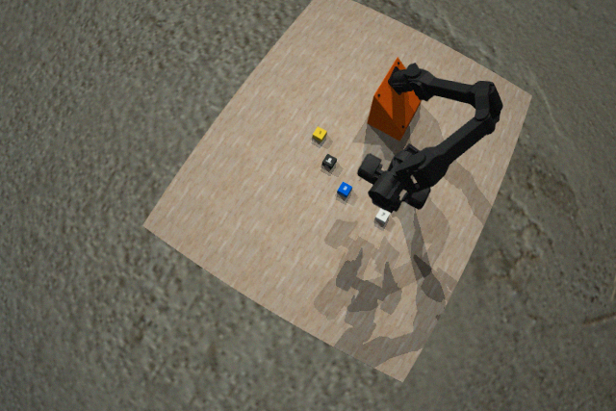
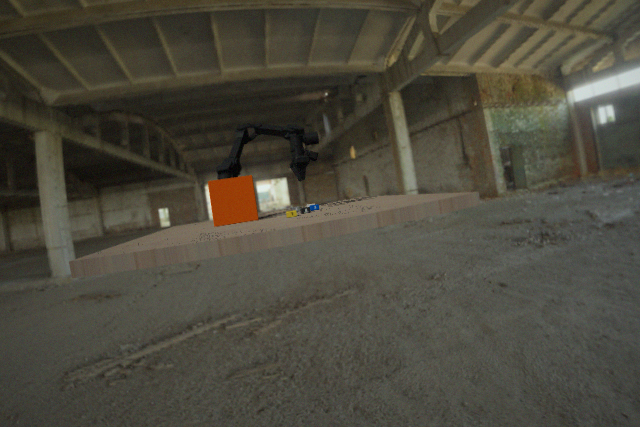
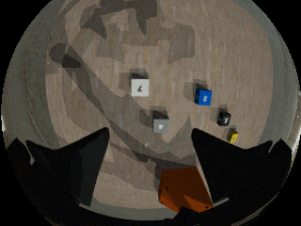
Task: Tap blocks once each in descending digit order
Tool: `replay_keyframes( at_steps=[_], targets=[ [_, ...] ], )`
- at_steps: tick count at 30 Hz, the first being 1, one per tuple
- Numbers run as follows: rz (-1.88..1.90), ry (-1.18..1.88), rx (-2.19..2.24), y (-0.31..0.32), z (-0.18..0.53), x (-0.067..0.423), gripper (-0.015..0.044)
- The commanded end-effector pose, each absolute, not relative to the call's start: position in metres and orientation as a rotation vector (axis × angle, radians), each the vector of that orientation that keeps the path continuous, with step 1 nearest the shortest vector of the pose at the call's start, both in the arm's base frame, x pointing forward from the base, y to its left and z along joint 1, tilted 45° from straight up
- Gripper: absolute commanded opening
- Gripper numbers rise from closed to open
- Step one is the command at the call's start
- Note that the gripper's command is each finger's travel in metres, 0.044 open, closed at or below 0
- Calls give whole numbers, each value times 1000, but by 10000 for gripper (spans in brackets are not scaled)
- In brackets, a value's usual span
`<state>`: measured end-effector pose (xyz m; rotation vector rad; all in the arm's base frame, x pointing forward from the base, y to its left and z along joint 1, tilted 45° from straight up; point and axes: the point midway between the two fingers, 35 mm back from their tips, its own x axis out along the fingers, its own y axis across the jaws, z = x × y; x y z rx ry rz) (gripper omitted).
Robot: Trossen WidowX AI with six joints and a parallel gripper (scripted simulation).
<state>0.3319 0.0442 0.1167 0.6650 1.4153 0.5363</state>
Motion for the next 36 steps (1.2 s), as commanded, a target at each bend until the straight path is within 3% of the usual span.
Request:
replay_keyframes(
  at_steps=[1, 22, 31, 36],
  targets=[
    [543, 1423, 671, 55, 125, 361, 400],
    [543, 1423, 671, 55, 125, 363, 400],
    [537, 1426, 666, -34, 32, 331, 400],
    [538, 1426, 667, -36, 30, 329, 400]
  ],
)
